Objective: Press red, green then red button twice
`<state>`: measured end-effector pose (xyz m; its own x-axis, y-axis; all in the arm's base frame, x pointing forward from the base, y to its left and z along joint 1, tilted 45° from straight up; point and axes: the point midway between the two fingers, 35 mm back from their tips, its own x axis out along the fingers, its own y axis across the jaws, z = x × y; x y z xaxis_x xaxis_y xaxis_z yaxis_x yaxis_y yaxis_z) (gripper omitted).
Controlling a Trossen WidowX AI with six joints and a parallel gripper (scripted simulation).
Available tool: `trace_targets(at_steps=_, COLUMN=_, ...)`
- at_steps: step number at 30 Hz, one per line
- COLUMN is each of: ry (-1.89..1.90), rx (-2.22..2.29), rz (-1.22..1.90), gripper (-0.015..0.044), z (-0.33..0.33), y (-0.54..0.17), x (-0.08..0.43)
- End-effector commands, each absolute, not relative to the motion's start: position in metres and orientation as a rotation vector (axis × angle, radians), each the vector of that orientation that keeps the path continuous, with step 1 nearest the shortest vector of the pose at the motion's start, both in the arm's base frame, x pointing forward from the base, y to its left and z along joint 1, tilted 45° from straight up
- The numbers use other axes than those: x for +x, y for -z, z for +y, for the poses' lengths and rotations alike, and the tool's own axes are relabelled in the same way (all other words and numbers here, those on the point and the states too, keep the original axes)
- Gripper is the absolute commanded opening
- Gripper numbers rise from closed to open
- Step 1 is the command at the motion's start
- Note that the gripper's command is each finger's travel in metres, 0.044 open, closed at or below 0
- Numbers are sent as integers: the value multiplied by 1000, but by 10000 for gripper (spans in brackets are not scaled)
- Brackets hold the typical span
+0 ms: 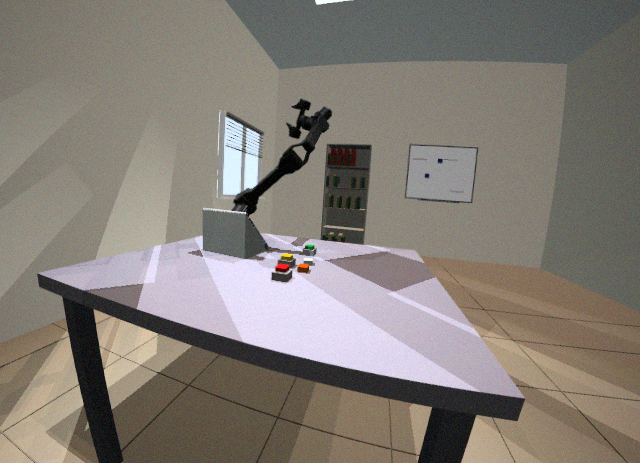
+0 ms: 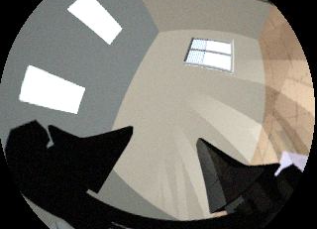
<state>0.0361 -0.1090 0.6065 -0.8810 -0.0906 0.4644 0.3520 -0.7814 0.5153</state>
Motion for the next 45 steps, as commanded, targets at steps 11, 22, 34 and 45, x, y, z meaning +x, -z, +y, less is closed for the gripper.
trace_targets(at_steps=11, ry=3222, rx=-513, rz=-867, gripper=400, z=-21, y=-589, x=-86)
trace_targets(at_steps=22, ry=3801, rx=-239, rz=-1039, gripper=400, z=169, y=-535, x=-115)
trace_targets(at_steps=34, ry=4093, rx=188, rz=-1596, gripper=400, z=316, y=-436, x=11)
trace_targets(at_steps=45, ry=3943, rx=489, rz=-2403, gripper=400, z=337, y=-329, x=176)
